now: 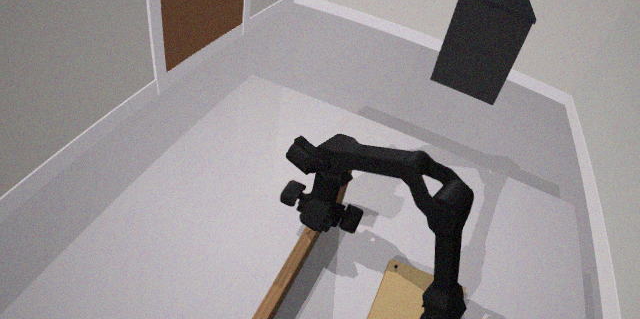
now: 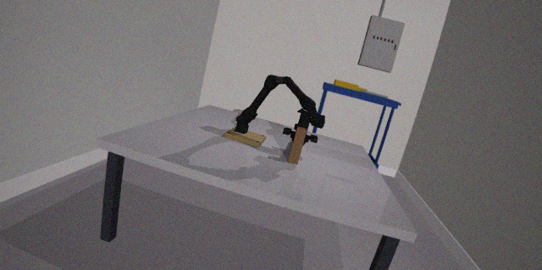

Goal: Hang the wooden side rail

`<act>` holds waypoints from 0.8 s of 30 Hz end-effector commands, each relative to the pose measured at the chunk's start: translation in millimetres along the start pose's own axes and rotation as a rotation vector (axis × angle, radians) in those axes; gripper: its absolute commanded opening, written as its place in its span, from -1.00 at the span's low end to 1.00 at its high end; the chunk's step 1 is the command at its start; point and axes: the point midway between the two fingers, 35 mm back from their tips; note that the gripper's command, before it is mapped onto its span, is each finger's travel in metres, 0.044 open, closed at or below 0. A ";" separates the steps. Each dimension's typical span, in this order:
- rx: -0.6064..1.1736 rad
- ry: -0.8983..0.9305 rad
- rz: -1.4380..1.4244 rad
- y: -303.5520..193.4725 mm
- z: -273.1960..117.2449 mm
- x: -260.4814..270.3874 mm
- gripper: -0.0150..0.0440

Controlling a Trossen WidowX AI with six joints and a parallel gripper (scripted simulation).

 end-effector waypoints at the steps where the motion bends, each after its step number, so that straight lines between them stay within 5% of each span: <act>1: 0.006 -0.005 -0.005 -2.1 -1.6 -0.2 -0.49; 24: 0.007 -0.005 -0.005 -3.5 -3.4 -2.2 -0.49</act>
Point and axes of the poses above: the point midway between the two fingers, 35 mm back from their tips, its own z axis out along the fingers, its own x axis across the jaws, y = z × x, and after that the axes turned 10 degrees about z, right-handed
